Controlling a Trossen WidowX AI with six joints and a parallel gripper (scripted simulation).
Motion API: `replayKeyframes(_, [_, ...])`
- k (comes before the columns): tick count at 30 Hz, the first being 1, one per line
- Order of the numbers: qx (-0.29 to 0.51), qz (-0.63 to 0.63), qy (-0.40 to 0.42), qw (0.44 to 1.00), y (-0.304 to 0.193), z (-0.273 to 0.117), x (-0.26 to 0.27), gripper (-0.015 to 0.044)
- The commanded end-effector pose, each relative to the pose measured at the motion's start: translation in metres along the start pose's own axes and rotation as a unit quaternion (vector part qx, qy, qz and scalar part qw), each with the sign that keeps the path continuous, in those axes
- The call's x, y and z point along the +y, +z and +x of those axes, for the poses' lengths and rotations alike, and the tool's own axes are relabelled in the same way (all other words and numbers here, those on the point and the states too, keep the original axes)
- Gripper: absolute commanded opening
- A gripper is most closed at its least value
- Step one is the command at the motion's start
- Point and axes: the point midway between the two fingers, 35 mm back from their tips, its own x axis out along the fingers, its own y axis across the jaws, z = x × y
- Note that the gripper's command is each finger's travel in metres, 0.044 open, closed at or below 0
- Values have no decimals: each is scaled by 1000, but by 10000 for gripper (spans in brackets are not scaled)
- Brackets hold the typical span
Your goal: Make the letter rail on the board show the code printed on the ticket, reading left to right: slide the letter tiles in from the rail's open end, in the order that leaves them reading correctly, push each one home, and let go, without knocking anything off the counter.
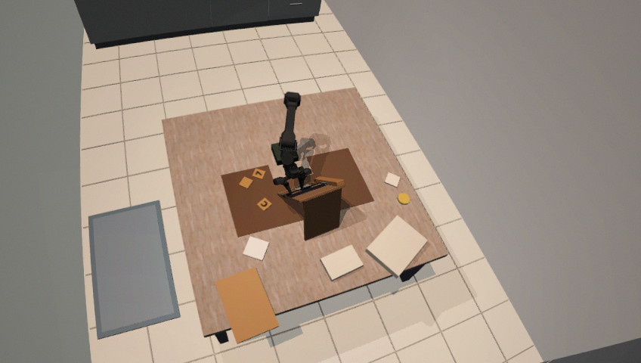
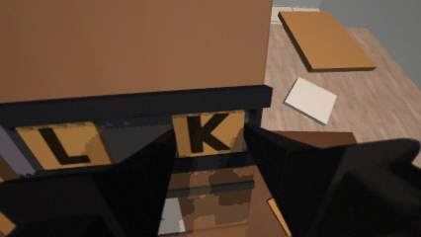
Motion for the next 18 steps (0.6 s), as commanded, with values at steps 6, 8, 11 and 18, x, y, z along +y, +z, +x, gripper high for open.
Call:
replayKeyframes(6, [1, 3, -1, 1000, -1, 0, 6, 0])
replayKeyframes(8, [1, 3, -1, 1000, -1, 0, 7, 0])
replayKeyframes(11, [1, 3, -1, 1000, -1, 0, 9, 0])
replayKeyframes(18, [1, 3, -1, 1000, -1, 0, 13, 0])
